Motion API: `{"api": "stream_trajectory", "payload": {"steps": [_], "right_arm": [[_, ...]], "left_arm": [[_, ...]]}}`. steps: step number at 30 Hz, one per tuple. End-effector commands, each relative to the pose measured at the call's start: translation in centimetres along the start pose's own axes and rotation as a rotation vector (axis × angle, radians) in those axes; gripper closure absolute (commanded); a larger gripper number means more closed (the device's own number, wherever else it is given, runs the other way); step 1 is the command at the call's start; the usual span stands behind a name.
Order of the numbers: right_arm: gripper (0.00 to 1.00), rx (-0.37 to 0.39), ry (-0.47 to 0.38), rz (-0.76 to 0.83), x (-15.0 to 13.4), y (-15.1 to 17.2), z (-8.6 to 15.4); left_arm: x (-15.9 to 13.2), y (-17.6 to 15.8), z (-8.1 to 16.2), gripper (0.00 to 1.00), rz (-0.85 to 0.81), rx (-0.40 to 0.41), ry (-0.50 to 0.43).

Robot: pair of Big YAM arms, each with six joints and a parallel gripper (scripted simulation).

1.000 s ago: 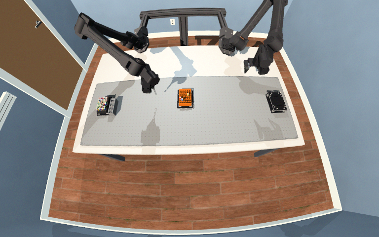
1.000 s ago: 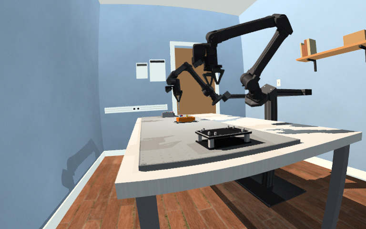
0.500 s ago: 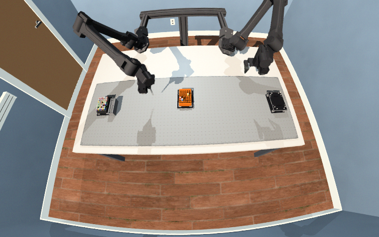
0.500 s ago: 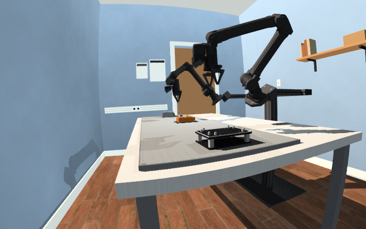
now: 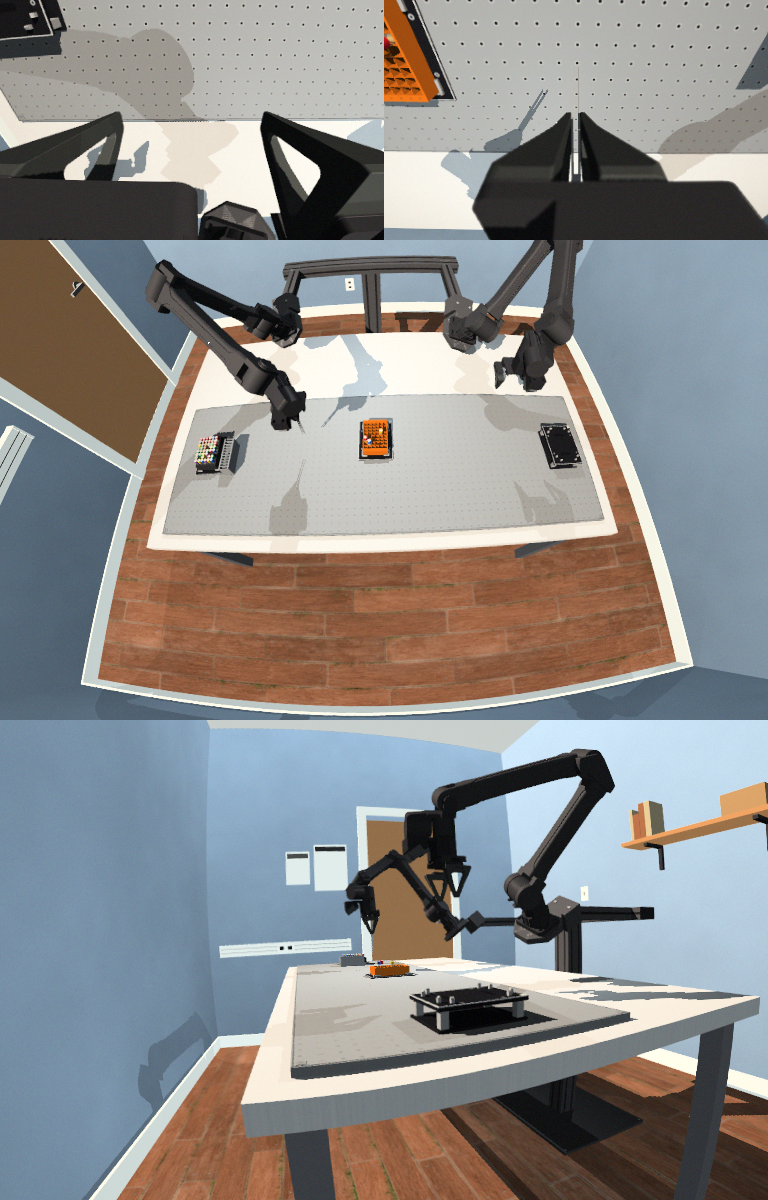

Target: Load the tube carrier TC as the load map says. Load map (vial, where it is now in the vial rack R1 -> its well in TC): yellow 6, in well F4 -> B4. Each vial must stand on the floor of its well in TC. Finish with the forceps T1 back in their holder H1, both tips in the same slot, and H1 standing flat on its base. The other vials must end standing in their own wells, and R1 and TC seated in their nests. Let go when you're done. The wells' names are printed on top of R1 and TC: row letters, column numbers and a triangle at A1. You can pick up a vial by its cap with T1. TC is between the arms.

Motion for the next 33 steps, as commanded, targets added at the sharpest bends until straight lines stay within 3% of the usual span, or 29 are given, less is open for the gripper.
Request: {"api": "stream_trajectory", "payload": {"steps": [1, 13, 14, 18, 33], "right_arm": [[0.93, 0.006, -0.025, -0.017, 0.6, -1.4, 0.5], [0.93, 0.003, -0.018, -0.011, -0.2, -2.9, 0.4], [0.93, 0.009, -0.047, -0.032, 1.3, -3.5, 1.4], [0.93, 0.003, -0.020, -0.012, -0.3, -3.7, 0.4], [0.93, 0.002, -0.019, -0.011, -0.9, -5.8, 0.4]], "left_arm": [[1.0, -0.1, 0.9, 0.00, 0.021, -0.009, -0.022], [1.0, -0.1, 0.9, 0.00, 0.021, -0.009, -0.022], [1.0, -0.1, 0.9, 0.00, 0.021, -0.009, -0.022], [1.0, -0.1, 0.9, 0.00, 0.021, -0.009, -0.022], [1.0, -0.1, 0.9, 0.00, 0.021, -0.009, -0.022]]}}
Point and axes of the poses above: on each arm, the point where the finger pads meet when closed, its own z axis back along the fingers, its own y axis across the jaws, x = y × z, the point moved 2 cm from there along z, back along the fingers, and after that the axes turned 15 degrees about z, right-handed, at the moved point
